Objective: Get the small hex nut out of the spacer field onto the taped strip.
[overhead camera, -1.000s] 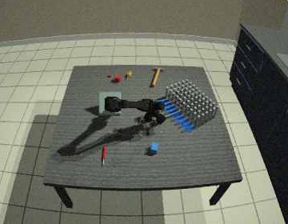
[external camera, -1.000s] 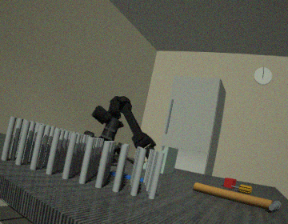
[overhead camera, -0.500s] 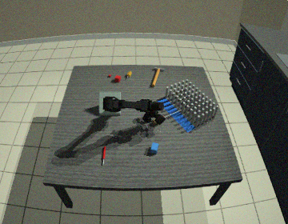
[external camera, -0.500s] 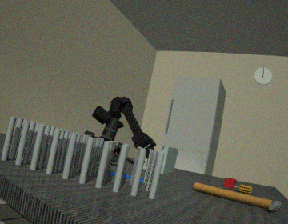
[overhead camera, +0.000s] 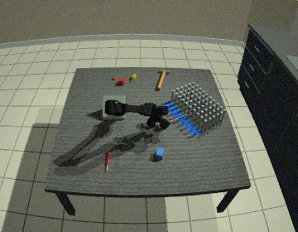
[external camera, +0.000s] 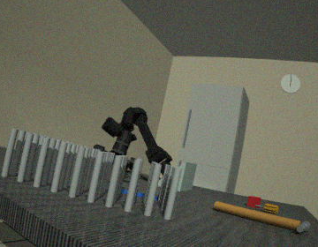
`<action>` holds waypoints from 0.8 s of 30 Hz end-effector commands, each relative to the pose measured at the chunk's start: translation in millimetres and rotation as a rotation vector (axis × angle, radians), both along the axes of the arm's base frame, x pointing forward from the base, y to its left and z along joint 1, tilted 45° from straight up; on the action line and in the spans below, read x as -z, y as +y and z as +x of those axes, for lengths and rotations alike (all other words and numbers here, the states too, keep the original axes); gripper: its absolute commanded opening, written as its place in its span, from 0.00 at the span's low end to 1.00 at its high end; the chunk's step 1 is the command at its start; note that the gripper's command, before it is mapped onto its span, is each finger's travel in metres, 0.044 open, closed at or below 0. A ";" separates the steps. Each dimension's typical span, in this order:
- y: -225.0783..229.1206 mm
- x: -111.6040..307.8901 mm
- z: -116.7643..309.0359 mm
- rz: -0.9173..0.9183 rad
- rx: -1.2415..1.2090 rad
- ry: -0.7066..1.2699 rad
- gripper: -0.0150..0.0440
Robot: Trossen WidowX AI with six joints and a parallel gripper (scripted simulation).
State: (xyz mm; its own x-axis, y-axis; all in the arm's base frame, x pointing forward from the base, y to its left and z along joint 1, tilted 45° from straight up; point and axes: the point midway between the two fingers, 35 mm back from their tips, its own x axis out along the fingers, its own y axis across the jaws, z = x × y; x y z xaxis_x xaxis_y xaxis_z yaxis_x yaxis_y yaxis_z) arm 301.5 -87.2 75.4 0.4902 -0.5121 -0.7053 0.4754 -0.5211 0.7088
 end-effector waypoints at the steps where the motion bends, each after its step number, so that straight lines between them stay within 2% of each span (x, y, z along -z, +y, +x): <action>1: 0.2 -0.6 -2.0 0.003 -0.008 0.001 0.25; 24: -4.0 -4.5 -12.5 0.003 -0.008 0.002 0.25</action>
State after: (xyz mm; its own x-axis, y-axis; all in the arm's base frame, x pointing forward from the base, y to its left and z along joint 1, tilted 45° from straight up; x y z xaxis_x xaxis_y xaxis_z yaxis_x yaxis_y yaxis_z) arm 290.5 -91.5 79.5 0.4897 -0.5121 -0.7056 0.4759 -0.5211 0.7085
